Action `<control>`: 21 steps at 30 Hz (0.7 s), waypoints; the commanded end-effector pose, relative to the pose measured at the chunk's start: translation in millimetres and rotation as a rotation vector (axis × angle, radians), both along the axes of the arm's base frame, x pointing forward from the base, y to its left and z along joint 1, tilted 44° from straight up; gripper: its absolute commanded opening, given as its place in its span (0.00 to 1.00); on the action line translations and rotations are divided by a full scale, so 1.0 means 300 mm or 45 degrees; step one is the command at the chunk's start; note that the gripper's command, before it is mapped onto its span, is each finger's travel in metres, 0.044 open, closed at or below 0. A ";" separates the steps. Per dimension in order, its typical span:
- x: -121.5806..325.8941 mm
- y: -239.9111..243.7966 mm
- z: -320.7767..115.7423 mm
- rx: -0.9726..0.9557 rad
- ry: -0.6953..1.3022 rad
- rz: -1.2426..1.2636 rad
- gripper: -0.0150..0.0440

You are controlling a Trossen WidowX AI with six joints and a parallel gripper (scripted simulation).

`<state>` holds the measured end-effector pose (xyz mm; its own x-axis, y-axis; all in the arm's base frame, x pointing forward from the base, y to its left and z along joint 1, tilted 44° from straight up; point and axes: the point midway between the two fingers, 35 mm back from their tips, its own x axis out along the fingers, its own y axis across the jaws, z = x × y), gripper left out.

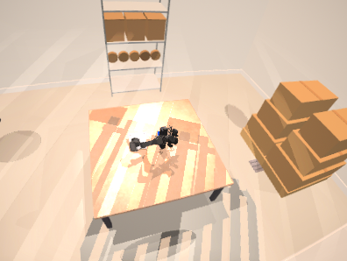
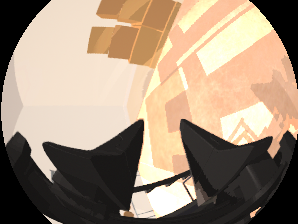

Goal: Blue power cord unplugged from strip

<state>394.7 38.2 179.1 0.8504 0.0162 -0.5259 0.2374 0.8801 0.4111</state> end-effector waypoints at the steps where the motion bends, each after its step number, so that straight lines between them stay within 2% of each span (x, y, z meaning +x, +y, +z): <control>1: 0.035 0.087 0.028 -0.234 -0.008 0.187 0.53; 13: 0.086 0.340 0.092 -0.823 -0.066 0.668 0.53; 21: 0.034 0.498 -0.011 -1.009 0.074 0.864 0.53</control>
<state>413.9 167.7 194.6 0.8055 0.1243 -0.5795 -0.3401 0.8977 -0.2801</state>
